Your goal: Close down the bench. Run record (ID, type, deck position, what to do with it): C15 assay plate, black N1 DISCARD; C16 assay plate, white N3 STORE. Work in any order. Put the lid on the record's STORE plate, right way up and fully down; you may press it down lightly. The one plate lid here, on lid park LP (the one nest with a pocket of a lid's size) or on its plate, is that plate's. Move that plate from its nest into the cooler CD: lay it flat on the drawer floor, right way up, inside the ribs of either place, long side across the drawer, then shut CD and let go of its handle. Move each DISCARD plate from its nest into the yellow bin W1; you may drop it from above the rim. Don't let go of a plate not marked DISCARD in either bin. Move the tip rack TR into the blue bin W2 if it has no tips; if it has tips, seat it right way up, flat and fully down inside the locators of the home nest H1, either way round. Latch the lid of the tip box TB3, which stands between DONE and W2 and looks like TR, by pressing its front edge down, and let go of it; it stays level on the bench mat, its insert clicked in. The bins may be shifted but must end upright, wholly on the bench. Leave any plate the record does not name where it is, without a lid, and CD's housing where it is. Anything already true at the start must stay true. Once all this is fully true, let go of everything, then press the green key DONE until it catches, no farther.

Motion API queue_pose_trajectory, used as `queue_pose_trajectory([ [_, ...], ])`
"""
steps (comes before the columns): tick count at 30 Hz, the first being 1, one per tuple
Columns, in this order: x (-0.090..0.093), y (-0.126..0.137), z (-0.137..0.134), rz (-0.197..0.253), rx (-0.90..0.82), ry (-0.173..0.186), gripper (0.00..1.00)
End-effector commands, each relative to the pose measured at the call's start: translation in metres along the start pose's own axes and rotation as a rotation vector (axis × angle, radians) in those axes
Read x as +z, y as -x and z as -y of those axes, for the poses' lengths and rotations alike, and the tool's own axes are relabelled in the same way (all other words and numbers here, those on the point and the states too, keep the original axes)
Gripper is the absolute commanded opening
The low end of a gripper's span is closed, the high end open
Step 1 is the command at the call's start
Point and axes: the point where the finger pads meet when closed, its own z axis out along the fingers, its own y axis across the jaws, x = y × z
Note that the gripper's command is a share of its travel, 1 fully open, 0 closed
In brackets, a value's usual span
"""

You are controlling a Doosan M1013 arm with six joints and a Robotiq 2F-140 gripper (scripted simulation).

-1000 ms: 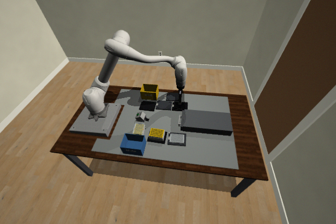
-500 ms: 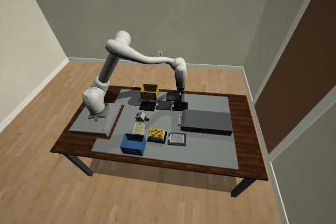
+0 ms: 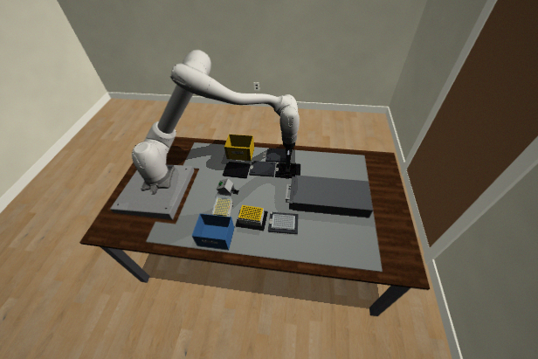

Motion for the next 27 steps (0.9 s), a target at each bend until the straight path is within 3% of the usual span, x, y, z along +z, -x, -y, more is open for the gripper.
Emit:
queue_pose_trajectory([
  [1, 0.000, 0.000, 0.000, 0.000, 0.000, 0.000, 0.66],
  [27, 0.028, 0.000, 0.000, 0.000, 0.000, 0.000, 0.66],
])
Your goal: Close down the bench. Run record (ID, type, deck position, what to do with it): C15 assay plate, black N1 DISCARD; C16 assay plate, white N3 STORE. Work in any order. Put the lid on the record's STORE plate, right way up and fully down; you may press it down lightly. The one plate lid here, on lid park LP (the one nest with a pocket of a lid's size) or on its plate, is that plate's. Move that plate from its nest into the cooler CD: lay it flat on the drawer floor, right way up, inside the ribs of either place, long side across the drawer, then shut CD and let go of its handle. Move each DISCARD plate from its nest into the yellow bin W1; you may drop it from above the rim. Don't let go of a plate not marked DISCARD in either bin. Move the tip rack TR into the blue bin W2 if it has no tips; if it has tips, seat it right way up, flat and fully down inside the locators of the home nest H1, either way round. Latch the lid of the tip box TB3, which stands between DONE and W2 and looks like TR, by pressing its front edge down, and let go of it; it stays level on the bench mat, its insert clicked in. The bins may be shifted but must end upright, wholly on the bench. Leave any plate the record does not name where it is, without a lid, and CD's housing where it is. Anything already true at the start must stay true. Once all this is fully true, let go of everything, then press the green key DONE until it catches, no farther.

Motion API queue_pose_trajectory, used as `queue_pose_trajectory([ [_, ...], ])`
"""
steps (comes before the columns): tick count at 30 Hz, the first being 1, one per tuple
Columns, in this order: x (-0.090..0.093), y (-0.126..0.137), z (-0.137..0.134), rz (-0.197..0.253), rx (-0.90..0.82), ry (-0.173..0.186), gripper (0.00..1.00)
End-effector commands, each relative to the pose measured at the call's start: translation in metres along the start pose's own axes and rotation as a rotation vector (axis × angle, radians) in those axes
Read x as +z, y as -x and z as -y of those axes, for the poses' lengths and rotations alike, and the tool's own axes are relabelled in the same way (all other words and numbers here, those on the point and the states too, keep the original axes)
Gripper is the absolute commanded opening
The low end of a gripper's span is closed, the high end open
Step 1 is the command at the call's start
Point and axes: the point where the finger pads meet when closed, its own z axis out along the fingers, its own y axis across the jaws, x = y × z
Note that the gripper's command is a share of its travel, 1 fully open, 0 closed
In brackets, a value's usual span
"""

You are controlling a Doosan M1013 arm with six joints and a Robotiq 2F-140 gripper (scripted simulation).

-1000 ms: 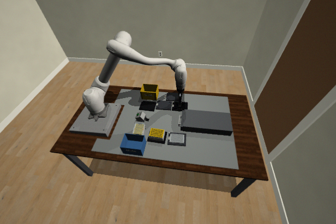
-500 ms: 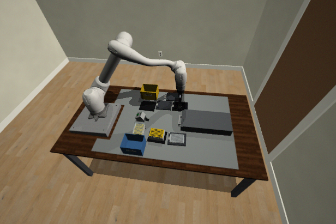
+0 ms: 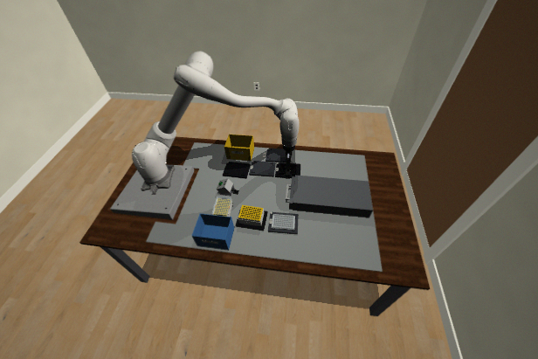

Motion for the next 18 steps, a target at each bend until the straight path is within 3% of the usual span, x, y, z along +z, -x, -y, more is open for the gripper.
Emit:
queue_pose_trajectory([
  [1, 0.002, 0.000, 0.000, 0.000, 0.000, 0.000, 0.66],
  [18, 0.018, 0.000, 0.000, 0.000, 0.000, 0.000, 0.66],
])
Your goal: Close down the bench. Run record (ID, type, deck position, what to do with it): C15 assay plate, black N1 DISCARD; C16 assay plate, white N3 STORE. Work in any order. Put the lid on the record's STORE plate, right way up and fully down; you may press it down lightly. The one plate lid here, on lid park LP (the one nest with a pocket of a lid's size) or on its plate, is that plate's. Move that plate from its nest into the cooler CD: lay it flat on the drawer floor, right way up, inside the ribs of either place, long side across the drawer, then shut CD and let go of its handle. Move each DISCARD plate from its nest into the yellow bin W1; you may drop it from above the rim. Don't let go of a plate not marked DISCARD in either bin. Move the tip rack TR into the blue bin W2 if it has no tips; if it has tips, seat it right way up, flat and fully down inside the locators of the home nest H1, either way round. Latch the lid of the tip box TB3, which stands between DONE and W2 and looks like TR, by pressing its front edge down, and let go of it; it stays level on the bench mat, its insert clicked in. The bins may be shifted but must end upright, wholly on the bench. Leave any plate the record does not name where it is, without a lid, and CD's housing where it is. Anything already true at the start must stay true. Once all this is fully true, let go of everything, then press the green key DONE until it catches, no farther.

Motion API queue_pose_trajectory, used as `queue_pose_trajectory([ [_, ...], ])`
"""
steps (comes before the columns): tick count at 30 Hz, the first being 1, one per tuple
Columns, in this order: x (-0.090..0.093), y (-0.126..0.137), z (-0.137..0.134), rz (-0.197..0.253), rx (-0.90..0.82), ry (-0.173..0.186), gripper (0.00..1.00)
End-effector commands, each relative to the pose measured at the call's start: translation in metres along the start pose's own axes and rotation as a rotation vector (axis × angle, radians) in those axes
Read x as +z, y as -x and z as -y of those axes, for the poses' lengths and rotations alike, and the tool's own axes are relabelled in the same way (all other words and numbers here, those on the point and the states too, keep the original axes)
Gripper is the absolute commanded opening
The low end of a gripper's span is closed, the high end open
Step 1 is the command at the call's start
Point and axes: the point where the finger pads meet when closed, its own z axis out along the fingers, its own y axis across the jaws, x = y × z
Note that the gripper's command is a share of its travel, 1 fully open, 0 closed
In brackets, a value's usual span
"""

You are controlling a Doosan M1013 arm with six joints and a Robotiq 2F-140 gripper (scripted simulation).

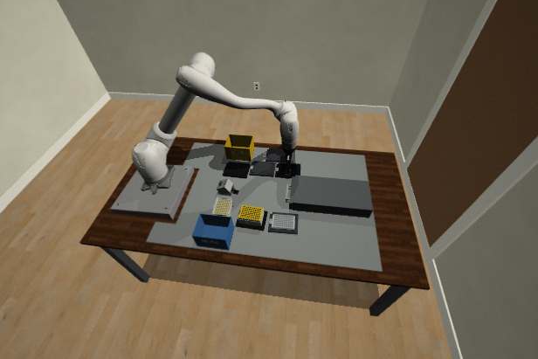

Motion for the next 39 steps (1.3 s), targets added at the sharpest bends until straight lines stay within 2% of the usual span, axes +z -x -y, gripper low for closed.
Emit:
queue_pose_trajectory([
  [1, -0.0002, 0.0000, 0.0000, 0.000, 0.000, 0.000, 0.66],
  [31, -0.0002, 0.0000, 0.0000, 0.000, 0.000, 0.000, 0.55],
  [32, -0.0002, 0.0000, 0.0000, 0.000, 0.000, 0.000, 0.00],
  [39, -0.0002, 0.0000, 0.0000, 0.000, 0.000, 0.000, 0.00],
])
